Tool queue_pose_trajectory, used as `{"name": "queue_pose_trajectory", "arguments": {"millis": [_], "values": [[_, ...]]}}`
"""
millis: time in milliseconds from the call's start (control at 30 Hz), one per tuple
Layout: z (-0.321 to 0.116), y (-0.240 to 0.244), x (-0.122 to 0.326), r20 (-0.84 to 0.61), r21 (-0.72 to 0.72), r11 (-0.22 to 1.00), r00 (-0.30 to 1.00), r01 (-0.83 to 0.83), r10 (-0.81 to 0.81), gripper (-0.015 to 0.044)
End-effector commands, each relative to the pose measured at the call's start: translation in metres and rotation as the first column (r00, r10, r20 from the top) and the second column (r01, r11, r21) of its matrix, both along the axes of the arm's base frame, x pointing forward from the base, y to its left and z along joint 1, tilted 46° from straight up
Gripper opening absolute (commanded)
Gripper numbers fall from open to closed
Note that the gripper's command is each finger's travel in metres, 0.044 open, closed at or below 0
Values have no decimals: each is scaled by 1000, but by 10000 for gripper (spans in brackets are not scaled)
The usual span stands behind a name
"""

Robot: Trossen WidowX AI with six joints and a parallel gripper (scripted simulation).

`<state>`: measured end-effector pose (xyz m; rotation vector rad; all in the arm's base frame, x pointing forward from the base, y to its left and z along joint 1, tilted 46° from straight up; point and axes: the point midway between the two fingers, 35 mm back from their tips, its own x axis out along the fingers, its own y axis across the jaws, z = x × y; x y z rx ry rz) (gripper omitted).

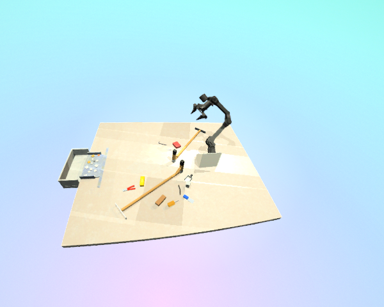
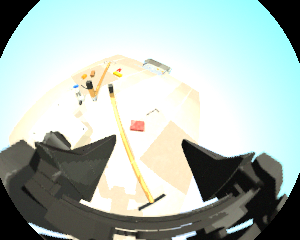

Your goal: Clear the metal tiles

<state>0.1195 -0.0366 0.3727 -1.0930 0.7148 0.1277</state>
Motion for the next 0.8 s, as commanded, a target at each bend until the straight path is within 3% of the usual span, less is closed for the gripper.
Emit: {"name": "queue_pose_trajectory", "arguments": {"millis": [0, 767], "values": [[5, -5, -11, 54, 39, 997, 996, 72, -74, 440], [22, -12, -66, 277, 219, 910, 872, 352, -404, 440]]}}
